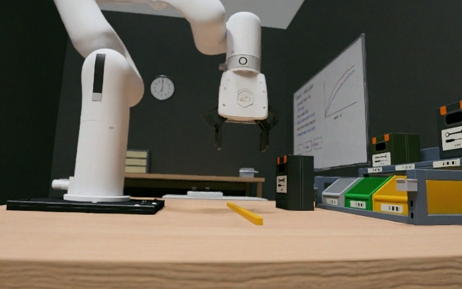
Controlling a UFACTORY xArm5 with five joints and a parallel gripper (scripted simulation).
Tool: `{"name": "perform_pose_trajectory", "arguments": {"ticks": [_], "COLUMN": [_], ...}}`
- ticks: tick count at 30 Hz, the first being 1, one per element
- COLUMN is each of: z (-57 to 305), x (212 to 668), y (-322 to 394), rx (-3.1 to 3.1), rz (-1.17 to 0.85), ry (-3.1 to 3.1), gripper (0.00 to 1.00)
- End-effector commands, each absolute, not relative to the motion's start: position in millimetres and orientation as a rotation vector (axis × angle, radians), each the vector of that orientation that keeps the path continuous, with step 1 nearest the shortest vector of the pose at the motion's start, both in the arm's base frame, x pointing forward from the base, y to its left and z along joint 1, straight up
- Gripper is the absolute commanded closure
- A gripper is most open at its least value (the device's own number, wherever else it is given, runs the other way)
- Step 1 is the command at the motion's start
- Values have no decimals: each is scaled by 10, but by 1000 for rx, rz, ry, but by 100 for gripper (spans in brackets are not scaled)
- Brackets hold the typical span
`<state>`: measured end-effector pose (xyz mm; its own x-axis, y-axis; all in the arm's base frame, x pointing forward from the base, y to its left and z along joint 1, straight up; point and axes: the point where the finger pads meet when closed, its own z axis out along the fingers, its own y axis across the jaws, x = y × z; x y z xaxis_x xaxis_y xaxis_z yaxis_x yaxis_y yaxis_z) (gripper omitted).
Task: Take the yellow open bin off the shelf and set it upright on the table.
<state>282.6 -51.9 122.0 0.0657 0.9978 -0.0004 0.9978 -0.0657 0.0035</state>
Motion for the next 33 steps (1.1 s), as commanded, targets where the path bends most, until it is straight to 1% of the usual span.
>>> {"name": "perform_pose_trajectory", "arguments": {"ticks": [1, 14, 33], "z": [1228, 1232, 1236], "x": [2869, 3238, 3621], "y": [-536, -706, -882], "rx": [2291, 2291, 2291], "rz": [10, 10, 10], "ry": [2145, 2145, 2145], "gripper": [0, 0, 0]}}
